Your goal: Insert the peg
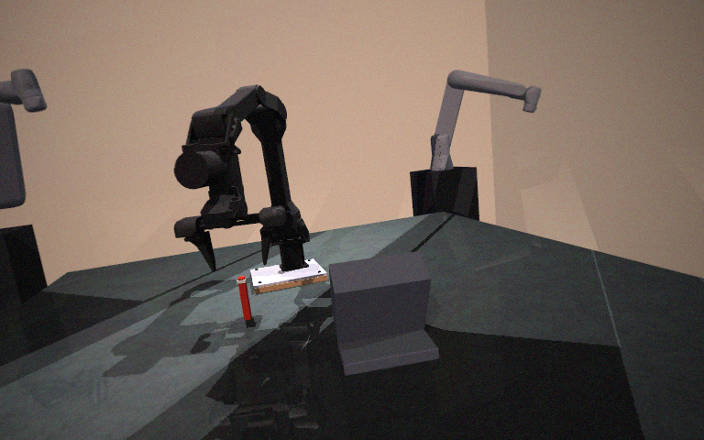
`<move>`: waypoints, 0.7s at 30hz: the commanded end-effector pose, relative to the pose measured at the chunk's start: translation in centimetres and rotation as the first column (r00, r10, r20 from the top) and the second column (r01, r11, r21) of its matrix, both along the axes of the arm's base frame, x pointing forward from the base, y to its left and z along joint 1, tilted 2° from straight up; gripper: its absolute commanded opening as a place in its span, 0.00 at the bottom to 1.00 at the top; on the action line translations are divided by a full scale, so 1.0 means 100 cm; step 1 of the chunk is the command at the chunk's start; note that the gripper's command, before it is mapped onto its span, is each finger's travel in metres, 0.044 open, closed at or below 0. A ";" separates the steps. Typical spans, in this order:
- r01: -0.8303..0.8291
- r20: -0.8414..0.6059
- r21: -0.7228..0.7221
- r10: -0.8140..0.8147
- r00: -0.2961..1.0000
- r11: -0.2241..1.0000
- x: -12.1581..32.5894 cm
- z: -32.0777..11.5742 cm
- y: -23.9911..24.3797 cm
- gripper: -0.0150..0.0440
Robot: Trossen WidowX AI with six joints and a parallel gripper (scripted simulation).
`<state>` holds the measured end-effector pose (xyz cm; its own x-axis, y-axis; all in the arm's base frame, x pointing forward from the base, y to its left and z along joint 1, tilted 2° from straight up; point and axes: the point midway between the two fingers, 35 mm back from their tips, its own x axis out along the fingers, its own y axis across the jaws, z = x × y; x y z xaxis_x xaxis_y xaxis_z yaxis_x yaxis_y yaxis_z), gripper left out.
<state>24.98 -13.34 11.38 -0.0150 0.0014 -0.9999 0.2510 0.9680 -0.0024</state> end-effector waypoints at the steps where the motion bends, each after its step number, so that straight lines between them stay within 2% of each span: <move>1: -0.015 -0.005 -0.006 0.015 1.000 1.000 0.001 0.002 0.000 1.00; 21: -0.015 -0.005 -0.006 0.015 1.000 1.000 0.002 -0.029 -0.001 1.00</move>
<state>25.32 -13.41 9.11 -0.0112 -0.0036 -0.9999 0.2431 0.9700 -0.0063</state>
